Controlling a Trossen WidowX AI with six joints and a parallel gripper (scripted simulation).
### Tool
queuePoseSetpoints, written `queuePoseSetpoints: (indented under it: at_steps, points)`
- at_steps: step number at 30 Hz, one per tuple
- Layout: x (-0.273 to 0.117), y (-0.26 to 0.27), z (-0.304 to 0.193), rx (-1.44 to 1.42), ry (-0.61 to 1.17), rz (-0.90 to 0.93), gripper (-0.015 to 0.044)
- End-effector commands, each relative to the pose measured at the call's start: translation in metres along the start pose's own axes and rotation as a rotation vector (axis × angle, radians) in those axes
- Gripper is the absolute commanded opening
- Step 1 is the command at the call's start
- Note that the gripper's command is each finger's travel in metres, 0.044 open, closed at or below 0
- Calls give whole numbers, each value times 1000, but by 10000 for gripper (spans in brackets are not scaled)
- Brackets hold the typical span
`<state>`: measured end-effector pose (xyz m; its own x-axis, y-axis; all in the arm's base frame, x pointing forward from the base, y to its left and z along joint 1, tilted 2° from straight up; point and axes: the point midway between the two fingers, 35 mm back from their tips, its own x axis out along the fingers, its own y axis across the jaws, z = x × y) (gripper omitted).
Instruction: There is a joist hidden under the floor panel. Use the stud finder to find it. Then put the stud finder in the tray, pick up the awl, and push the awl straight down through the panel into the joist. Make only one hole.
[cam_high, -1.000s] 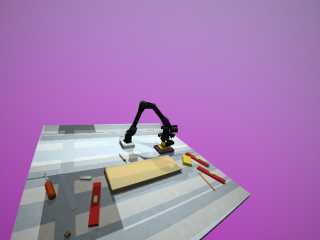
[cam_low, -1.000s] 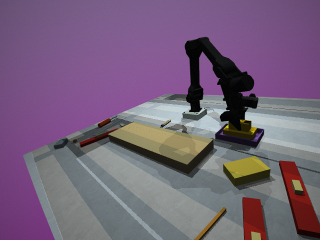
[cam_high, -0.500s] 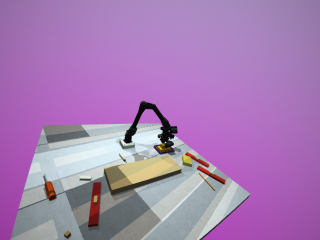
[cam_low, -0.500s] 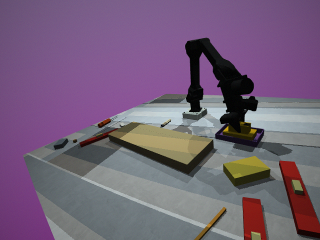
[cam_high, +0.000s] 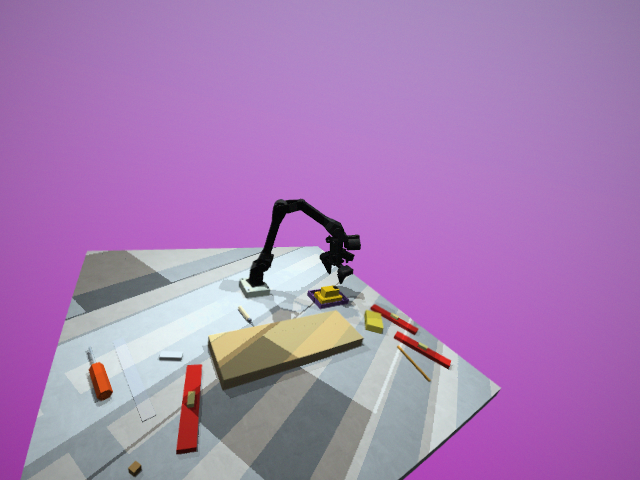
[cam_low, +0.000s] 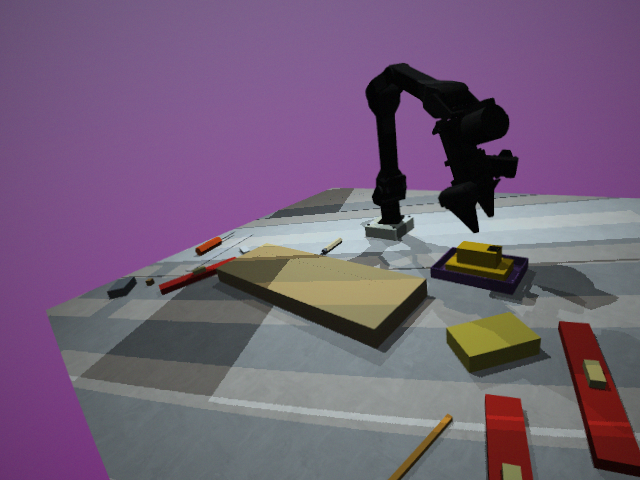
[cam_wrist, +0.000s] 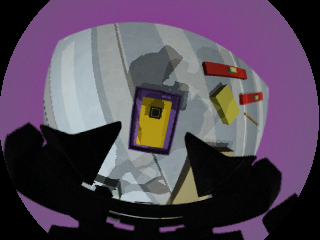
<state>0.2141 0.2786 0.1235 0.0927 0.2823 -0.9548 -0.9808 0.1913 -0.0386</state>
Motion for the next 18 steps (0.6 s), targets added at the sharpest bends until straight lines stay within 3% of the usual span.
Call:
queuePoseSetpoints:
  at_steps: [1, 10, 18]
  points:
    - [0, -2, -2, 7, 2, -2, 440]
    - [-18, -82, -120, 352, 97, -100, 440]
    - [-39, -99, -240, 690, 183, -159, 440]
